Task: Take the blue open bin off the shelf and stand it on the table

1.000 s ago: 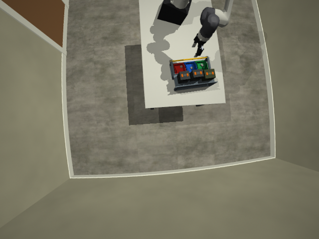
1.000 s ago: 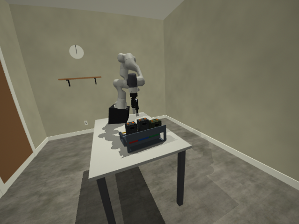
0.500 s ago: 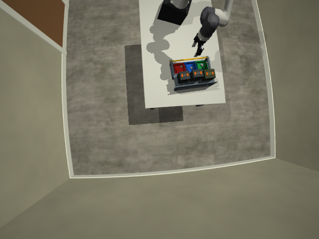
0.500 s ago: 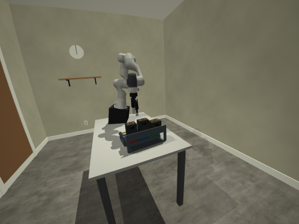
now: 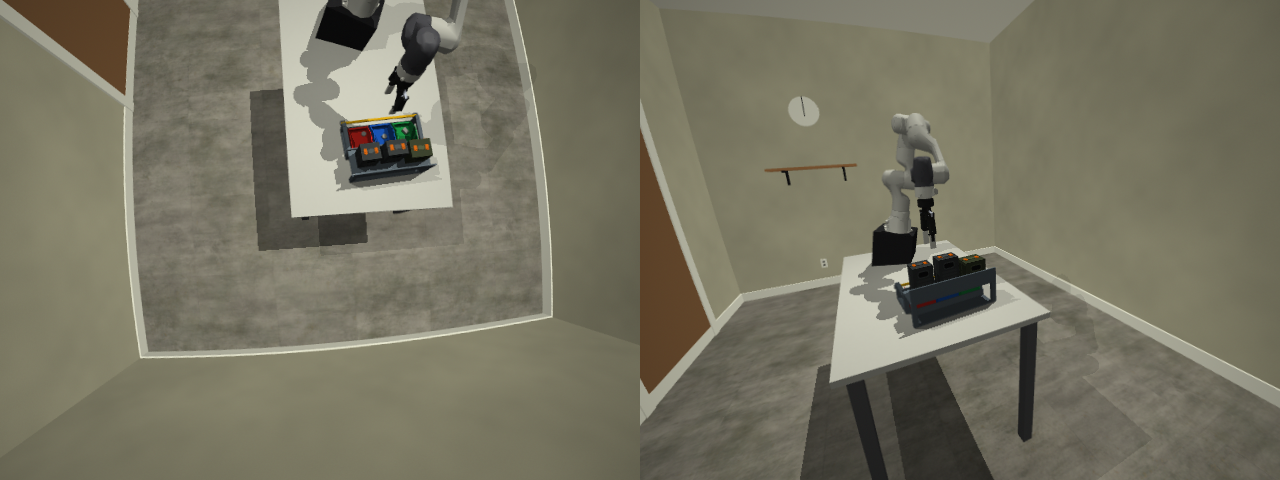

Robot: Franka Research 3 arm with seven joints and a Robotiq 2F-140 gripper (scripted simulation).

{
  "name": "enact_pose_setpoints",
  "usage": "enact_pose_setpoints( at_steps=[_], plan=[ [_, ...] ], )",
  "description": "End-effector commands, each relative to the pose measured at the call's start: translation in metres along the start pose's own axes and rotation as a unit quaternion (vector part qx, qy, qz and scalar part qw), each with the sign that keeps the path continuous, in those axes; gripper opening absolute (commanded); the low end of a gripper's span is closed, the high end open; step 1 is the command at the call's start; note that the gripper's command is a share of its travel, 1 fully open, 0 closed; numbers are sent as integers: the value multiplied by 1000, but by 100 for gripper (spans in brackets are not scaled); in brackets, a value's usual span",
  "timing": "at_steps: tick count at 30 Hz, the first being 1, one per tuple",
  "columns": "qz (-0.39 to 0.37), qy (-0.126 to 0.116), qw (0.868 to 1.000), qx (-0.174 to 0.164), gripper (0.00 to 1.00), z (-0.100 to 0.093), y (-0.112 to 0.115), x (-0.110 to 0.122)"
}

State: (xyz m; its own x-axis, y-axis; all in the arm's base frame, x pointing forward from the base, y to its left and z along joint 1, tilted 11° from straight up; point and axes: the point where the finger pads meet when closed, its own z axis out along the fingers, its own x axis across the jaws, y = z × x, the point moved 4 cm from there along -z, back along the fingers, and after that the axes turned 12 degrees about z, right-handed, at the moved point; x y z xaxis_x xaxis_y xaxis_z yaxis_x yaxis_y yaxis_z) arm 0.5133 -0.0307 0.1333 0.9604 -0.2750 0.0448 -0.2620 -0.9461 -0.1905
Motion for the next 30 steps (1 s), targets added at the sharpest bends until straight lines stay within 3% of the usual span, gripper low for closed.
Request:
enact_pose_setpoints(
  at_steps=[1, 13, 18, 30],
  plan=[
    [-2, -1, 1000, -1, 57, -1, 2, -1],
    [-2, -1, 1000, -1, 57, -1, 2, -1],
    [-2, -1, 1000, -1, 57, 54, 1, -1],
    [-2, -1, 1000, -1, 57, 54, 1, -1]
  ],
)
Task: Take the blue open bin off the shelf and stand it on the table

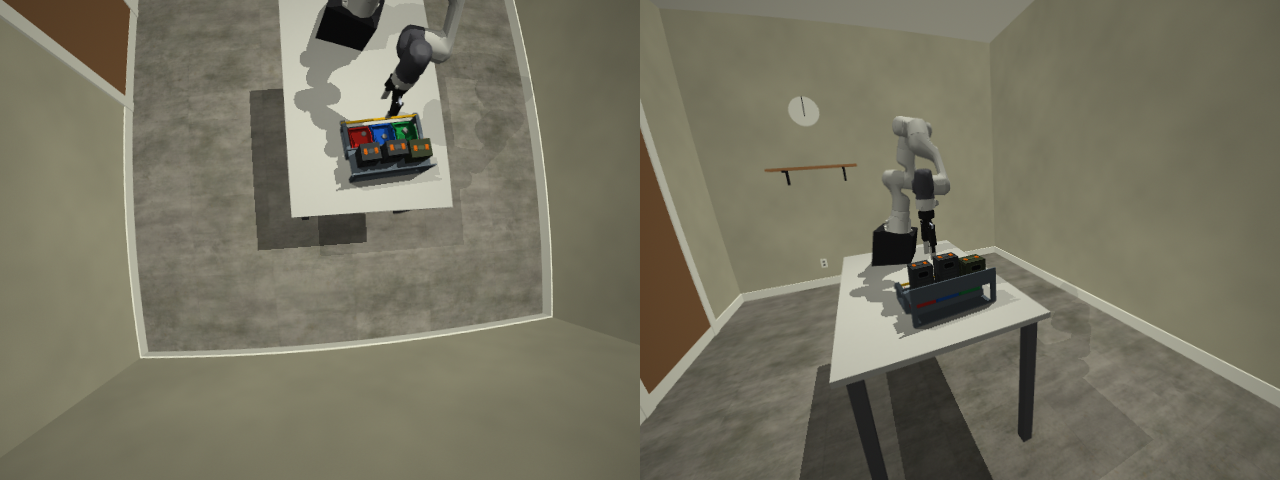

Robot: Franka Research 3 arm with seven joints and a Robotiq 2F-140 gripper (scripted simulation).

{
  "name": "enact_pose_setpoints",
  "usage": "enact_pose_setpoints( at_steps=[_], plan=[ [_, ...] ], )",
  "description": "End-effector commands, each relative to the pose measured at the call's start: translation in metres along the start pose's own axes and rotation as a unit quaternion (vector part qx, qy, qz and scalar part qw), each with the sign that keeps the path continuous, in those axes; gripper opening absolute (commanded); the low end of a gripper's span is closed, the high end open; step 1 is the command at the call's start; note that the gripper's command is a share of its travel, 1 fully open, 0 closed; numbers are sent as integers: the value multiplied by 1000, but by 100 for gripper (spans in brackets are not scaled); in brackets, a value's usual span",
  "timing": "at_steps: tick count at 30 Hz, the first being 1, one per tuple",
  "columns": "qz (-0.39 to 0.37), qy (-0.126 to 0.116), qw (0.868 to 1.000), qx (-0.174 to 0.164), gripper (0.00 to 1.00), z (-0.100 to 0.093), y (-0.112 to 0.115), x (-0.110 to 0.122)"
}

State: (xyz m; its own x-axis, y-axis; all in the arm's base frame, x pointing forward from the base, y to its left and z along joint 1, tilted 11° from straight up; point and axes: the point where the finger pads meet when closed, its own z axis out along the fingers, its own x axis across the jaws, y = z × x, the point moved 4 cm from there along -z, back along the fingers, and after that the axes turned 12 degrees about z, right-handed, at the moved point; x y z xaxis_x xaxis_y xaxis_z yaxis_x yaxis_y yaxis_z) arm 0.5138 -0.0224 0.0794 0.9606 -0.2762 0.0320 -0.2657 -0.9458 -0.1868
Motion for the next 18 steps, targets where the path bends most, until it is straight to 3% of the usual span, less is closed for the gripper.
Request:
enact_pose_setpoints(
  at_steps=[1, 5, 18],
  plan=[
    [-1, 1, 1000, 0, 57, 9, 0, 1],
    [-4, 5, 1000, 1, 57, 43, -1, 5],
    [-1, 2, 1000, 0, 57, 42, -1, 2]
  ],
)
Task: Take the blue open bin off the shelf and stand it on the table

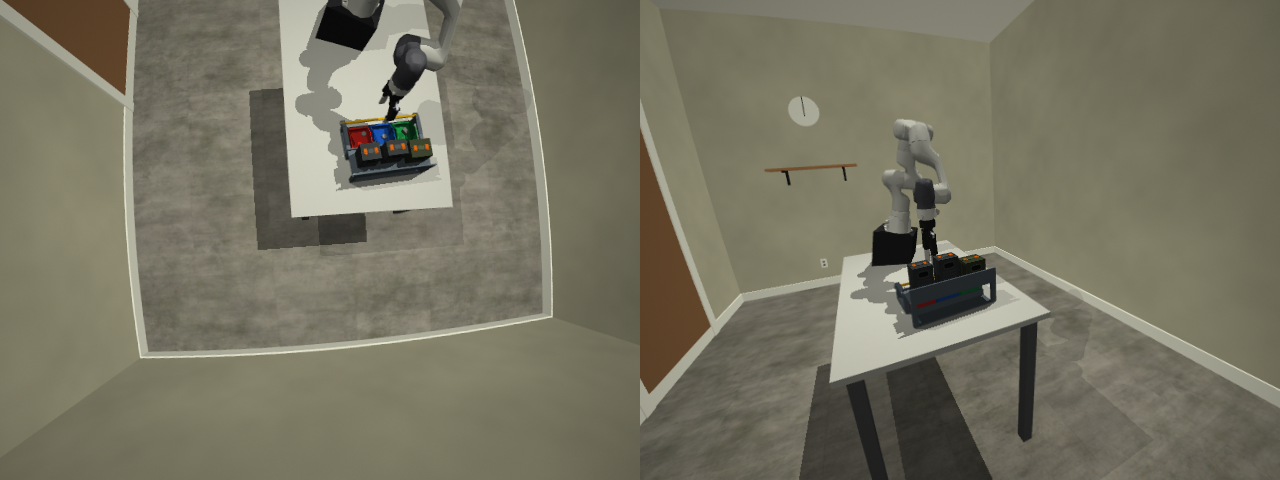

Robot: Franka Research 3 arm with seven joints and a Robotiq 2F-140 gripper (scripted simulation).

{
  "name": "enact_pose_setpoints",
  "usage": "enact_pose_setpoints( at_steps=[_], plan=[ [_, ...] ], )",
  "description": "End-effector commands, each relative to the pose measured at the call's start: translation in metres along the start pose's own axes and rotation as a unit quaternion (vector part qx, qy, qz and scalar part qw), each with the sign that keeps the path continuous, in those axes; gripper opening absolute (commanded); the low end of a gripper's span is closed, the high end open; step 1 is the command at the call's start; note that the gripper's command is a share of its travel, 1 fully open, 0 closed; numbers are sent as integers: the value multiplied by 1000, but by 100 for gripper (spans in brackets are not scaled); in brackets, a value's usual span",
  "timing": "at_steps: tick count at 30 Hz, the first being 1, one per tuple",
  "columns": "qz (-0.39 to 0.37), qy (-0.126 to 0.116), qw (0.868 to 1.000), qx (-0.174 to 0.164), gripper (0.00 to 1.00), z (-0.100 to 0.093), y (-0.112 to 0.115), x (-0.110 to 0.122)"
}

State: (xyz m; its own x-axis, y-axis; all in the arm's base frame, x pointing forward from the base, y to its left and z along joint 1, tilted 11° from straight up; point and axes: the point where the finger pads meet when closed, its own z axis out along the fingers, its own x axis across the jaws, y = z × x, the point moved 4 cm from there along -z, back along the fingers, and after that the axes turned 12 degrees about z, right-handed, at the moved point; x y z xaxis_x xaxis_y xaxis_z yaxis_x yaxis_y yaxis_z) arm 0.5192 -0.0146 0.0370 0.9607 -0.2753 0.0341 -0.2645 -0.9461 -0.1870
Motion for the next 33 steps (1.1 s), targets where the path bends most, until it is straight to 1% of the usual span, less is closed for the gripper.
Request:
enact_pose_setpoints(
  at_steps=[1, 4, 17, 21, 33],
  plan=[
    [-1, 2, 1000, 0, 57, -4, 0, 1],
    [-4, 4, 1000, 1, 57, -10, -1, 4],
    [-1, 5, 1000, 1, 57, -10, -1, 3],
    [-4, 4, 1000, 1, 57, -16, 0, 3],
    [-4, 4, 1000, 1, 57, -16, 0, 3]
  ],
)
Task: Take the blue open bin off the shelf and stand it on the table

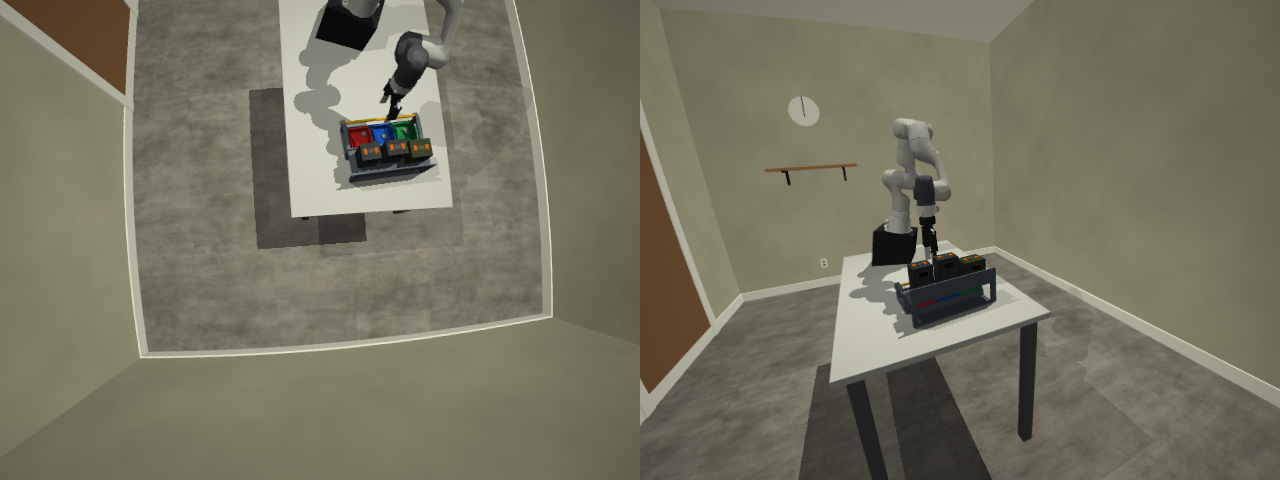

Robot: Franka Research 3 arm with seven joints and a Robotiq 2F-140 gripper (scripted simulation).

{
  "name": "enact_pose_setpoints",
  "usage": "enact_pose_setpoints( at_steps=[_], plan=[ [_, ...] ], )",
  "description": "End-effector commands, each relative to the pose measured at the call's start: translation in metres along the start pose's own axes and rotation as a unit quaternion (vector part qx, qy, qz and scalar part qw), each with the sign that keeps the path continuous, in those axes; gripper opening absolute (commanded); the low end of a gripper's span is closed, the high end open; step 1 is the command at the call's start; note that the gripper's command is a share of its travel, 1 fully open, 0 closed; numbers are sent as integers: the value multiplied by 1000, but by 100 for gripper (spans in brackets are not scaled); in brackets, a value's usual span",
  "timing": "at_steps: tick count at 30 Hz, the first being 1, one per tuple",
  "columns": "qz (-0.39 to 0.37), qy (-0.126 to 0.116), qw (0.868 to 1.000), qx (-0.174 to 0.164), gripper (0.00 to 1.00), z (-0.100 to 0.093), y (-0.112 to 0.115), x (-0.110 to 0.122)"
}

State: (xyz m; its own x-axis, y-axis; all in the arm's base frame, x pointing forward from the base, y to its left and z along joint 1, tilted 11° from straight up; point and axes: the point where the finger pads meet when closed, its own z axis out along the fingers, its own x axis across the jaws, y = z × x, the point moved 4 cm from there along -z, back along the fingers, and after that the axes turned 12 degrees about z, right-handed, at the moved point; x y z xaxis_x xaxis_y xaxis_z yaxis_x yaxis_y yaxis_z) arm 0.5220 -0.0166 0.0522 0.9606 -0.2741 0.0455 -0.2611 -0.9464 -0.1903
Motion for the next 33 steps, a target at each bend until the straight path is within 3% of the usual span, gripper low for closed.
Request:
enact_pose_setpoints(
  at_steps=[1, 33],
  plan=[
    [0, 0, 1000, 0, 57, -1, 1, 0],
    [-2, -1, 1000, -1, 57, -4, 3, -2]
  ],
)
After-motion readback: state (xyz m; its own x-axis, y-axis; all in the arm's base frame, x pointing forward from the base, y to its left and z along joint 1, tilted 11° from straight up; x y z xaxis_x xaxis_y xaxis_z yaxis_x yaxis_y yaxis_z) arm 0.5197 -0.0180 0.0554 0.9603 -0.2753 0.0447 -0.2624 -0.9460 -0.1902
